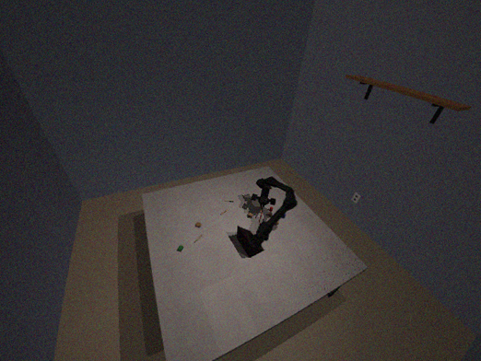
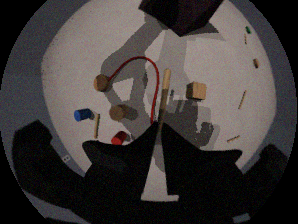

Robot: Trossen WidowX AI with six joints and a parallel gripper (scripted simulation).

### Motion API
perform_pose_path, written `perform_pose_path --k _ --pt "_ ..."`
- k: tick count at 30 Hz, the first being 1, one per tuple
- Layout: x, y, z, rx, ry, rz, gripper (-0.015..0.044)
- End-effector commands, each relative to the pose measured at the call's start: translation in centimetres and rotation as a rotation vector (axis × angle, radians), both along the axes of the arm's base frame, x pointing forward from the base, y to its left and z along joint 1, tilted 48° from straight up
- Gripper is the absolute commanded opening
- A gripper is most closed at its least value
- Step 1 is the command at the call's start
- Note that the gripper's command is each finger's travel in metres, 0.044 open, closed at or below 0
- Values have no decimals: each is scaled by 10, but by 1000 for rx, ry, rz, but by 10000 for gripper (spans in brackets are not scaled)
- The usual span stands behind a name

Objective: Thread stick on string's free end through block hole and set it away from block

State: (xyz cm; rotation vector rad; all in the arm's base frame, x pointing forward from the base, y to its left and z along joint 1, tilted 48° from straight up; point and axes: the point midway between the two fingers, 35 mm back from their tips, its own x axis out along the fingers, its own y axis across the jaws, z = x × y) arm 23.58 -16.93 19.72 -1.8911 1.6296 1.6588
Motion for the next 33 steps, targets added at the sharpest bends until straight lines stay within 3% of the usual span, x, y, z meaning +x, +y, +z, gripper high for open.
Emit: perform_pose_path --k 1,33 --pt "6 -4 3 -12 -2 8 0" --pt "38 -21 19 -56 -27 45 0"
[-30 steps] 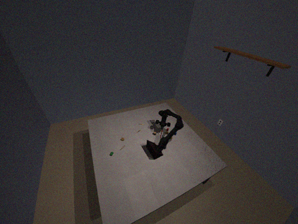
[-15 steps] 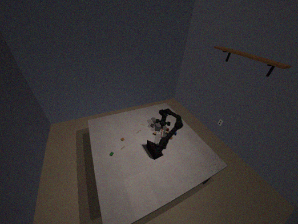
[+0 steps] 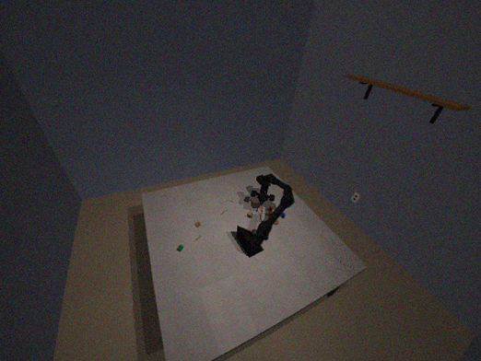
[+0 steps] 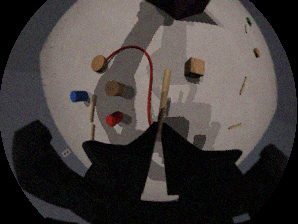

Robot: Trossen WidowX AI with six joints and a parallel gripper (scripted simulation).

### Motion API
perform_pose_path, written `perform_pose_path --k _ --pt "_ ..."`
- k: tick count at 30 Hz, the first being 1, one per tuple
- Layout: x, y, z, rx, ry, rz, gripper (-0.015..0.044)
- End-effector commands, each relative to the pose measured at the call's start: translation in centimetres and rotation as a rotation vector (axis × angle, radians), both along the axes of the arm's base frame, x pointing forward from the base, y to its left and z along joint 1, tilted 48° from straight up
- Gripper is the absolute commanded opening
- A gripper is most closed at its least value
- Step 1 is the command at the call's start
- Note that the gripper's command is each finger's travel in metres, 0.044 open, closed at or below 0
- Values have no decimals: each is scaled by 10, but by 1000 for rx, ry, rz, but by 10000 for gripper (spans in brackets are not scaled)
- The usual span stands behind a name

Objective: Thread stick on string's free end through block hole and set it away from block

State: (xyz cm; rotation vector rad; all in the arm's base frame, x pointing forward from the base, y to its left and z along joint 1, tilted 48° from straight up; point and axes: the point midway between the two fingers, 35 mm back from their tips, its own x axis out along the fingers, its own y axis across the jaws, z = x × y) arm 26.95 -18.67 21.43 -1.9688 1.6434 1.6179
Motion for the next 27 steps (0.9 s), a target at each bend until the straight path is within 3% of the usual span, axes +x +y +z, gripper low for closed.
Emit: perform_pose_path --k 1,27 --pt "6 -4 3 -13 -2 7 0" --pt "32 -18 16 -53 -21 34 0"
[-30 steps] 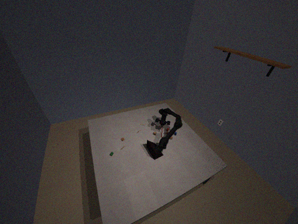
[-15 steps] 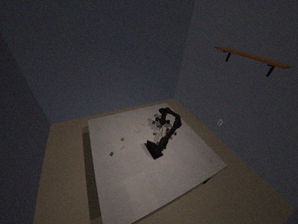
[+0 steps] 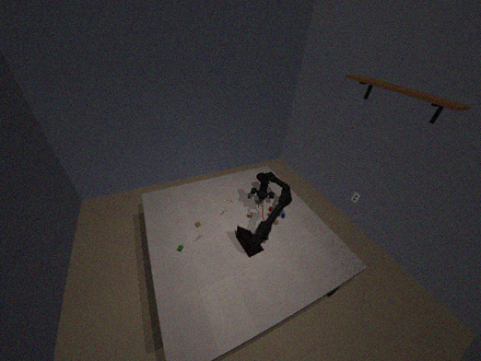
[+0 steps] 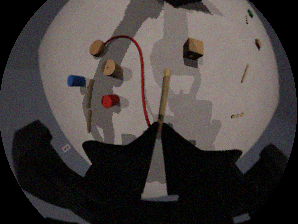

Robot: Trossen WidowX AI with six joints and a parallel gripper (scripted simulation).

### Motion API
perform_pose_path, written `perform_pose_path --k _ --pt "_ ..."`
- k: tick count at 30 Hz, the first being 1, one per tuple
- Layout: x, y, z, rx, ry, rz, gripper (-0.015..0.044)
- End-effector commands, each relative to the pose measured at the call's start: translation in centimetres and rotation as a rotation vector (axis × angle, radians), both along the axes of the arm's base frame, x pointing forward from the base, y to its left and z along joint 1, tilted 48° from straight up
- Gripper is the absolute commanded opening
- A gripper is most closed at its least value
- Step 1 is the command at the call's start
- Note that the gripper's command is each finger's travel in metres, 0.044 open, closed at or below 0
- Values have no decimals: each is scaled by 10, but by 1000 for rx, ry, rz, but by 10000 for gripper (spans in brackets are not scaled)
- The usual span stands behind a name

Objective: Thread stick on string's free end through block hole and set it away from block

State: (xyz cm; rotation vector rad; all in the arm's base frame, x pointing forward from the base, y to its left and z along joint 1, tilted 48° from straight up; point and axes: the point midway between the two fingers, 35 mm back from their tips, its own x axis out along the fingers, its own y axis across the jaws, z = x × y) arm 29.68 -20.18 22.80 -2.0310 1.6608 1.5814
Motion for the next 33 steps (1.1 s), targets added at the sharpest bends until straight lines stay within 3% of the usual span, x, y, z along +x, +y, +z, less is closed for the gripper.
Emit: perform_pose_path --k 1,33 --pt "5 -4 3 -14 -1 6 0" --pt "37 -22 18 -69 -24 37 0"
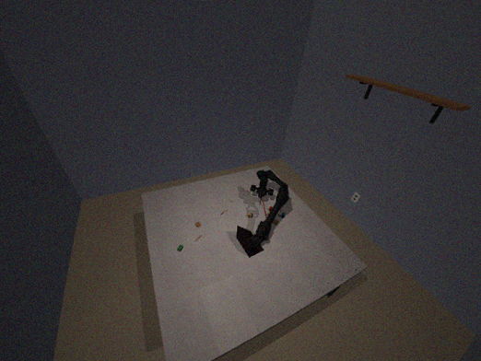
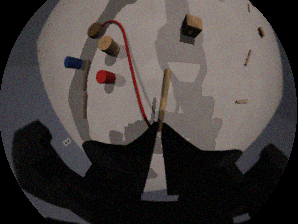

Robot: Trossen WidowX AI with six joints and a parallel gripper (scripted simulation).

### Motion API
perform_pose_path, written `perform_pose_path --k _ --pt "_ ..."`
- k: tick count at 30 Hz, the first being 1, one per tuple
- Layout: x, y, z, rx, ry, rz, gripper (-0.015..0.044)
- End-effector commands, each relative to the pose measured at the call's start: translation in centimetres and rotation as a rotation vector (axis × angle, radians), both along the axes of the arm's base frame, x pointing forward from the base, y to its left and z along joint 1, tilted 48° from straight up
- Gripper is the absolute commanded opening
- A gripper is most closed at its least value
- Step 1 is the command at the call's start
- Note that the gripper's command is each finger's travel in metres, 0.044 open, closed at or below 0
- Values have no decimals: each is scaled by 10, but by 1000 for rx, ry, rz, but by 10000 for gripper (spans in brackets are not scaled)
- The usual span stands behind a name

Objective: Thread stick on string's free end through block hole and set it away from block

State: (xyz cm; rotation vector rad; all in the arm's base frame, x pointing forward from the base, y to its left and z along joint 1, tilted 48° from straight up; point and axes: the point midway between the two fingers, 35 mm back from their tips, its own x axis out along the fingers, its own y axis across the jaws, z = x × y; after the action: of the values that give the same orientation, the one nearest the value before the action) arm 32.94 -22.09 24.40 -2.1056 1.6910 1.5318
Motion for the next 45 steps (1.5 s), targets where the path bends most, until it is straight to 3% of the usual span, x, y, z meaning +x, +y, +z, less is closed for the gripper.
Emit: perform_pose_path --k 1,19,45 --pt "5 -4 3 -15 -1 5 0" --pt "18 -12 8 -42 -10 19 0" --pt "27 -13 -25 -41 -10 19 0"
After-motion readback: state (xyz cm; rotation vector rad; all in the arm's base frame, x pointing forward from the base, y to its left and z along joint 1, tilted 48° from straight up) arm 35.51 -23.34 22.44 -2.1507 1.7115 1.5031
